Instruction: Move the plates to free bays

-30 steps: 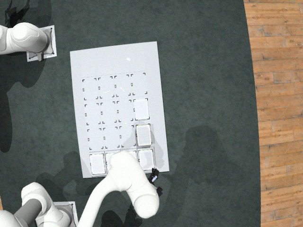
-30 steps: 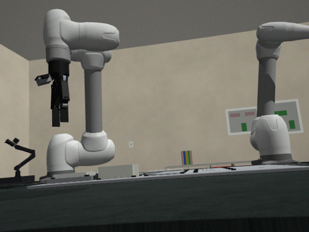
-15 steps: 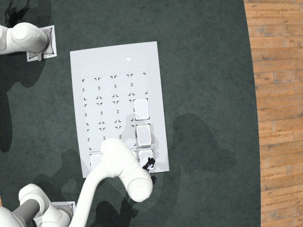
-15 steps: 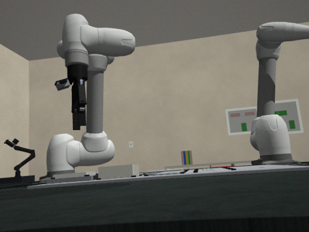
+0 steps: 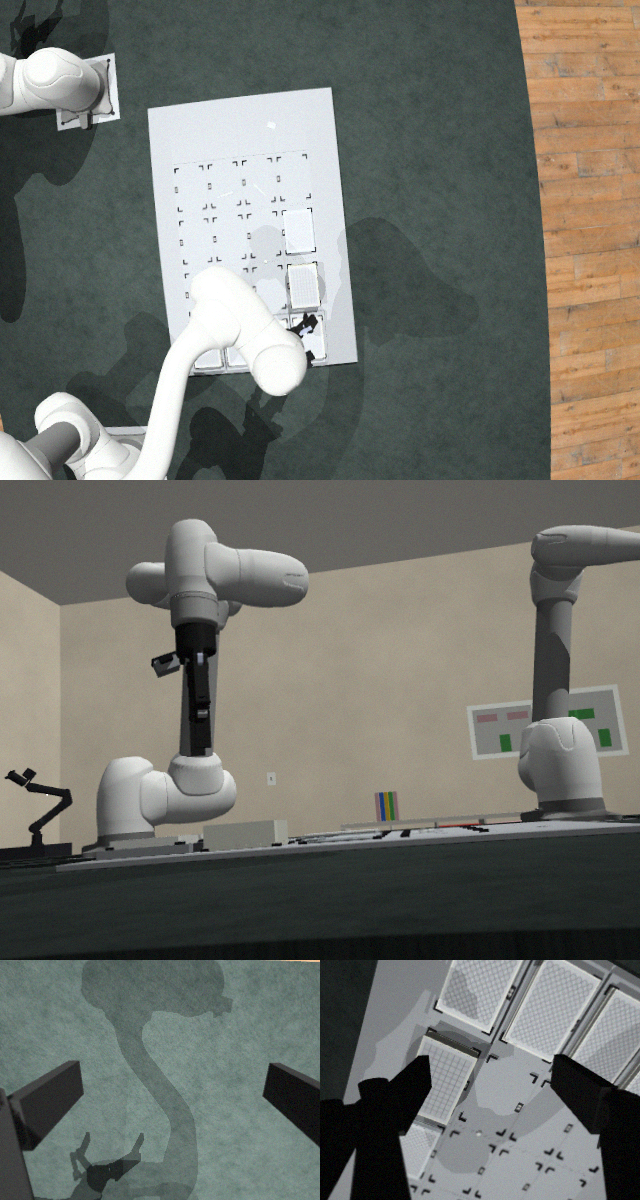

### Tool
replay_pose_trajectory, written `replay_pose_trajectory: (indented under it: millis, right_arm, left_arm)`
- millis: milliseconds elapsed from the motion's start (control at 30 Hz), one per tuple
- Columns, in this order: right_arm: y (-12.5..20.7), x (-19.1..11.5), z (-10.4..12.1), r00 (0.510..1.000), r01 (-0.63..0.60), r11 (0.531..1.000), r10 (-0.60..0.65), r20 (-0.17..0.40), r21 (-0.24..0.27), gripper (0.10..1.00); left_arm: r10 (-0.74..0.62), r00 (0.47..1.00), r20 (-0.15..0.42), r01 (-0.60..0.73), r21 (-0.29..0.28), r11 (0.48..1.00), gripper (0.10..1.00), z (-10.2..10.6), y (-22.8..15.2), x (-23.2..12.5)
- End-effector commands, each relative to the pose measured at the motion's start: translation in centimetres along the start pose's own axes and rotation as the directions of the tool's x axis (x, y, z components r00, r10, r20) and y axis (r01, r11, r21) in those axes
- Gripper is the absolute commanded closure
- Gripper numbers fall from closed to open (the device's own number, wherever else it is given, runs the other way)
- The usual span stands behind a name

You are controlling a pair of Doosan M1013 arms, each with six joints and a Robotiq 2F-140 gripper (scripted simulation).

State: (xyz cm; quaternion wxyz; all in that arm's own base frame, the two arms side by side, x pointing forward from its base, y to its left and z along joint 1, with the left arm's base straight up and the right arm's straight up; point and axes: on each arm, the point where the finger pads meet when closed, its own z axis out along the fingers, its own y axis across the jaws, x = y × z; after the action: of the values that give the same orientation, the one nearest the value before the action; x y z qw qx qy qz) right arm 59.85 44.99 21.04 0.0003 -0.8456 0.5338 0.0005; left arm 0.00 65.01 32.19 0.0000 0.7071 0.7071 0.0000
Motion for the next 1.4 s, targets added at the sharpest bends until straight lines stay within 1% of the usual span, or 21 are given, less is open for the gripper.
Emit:
replay_pose_trajectory:
  millis: [0,33,100,200,267,367,433,533,600,667,800,867,967,1033,1100,1167,1233,1367]
  right_arm:
    - [0.0,-1.1,0.2,1.0,-0.007,1.0,0.007,-0.001,0.002,0.4]
    - [0.0,-1.1,0.2,1.0,-0.007,1.0,0.007,-0.001,0.002,0.4]
    - [0.0,-2.1,0.4,0.998,-0.061,0.998,0.061,0.0,0.002,0.4]
    - [0.1,-3.5,0.8,0.998,-0.061,0.998,0.061,0.0,0.002,0.4]
    - [0.2,-4.5,1.0,0.993,-0.115,0.993,0.115,0.0,0.002,0.4]
    - [0.3,-5.9,1.4,0.993,-0.115,0.993,0.115,0.0,0.002,0.4]
    - [0.4,-6.9,1.6,0.986,-0.168,0.986,0.168,0.0,0.001,0.4]
    - [0.6,-8.3,2.0,0.986,-0.168,0.986,0.168,0.0,0.001,0.4]
    - [0.6,-8.3,2.0,0.986,-0.168,0.986,0.168,0.0,0.001,0.4]
    - [0.7,-9.3,2.2,0.975,-0.221,0.975,0.221,0.0,0.001,0.4]
    - [1.0,-11.1,2.7,0.975,-0.221,0.975,0.221,0.0,0.001,0.4]
    - [1.2,-12.1,3.0,0.962,-0.274,0.962,0.274,0.0,0.001,0.4]
    - [1.5,-13.5,3.3,0.962,-0.274,0.962,0.274,0.0,0.001,0.4]
    - [1.7,-14.5,3.6,0.946,-0.325,0.946,0.325,0.0,0.001,0.4]
    - [1.9,-15.4,3.8,0.946,-0.325,0.946,0.325,0.0,0.001,0.4]
    - [1.9,-15.4,3.8,0.946,-0.325,0.946,0.325,0.0,0.001,0.4]
    - [2.2,-16.4,4.1,0.927,-0.376,0.927,0.376,0.0,0.001,0.4]
    - [2.7,-18.2,4.6,0.927,-0.376,0.927,0.376,0.0,0.001,0.4]
  left_arm:
    - [0.0,1.0,-0.002,0.0,0.0,1.0,0.098,-0.1,0.0,0.0]
    - [0.0,1.0,-0.002,0.0,0.0,1.0,0.098,-0.1,0.0,0.0]
    - [0.0,1.0,-0.002,0.0,0.0,1.0,0.098,-0.1,0.0,0.0]
    - [0.0,1.0,-0.002,0.0,0.0,1.0,0.098,-0.1,0.0,0.0]
    - [0.0,1.0,-0.002,0.0,0.0,1.0,0.098,-0.1,0.0,0.0]
    - [0.0,1.0,-0.002,0.0,0.0,1.0,0.098,-0.1,0.0,0.0]
    - [0.0,1.0,-0.002,0.0,0.0,1.0,0.098,-0.1,0.0,0.0]
    - [0.0,1.0,-0.002,0.0,0.0,1.0,0.098,-0.1,0.0,0.0]
    - [0.0,1.0,-0.002,0.0,0.0,1.0,0.098,-0.1,0.0,0.0]
    - [0.0,1.0,-0.002,0.0,0.0,1.0,0.098,-0.1,0.0,0.0]
    - [0.0,1.0,-0.002,0.0,0.0,1.0,0.098,-0.1,0.0,0.0]
    - [0.0,1.0,-0.002,0.0,0.0,1.0,0.098,-0.1,0.0,0.0]
    - [0.0,1.0,-0.002,0.0,0.0,1.0,0.098,-0.1,0.0,0.0]
    - [0.0,1.0,-0.002,0.0,0.0,1.0,0.098,-0.1,0.0,0.0]
    - [0.0,1.0,-0.002,0.0,0.0,1.0,0.098,-0.1,0.0,0.0]
    - [0.0,1.0,-0.002,0.0,0.0,1.0,0.098,-0.1,0.0,0.0]
    - [0.0,1.0,-0.002,0.0,0.0,1.0,0.098,-0.1,0.0,0.0]
    - [0.0,1.0,-0.002,0.0,0.0,1.0,0.098,-0.1,0.0,0.0]
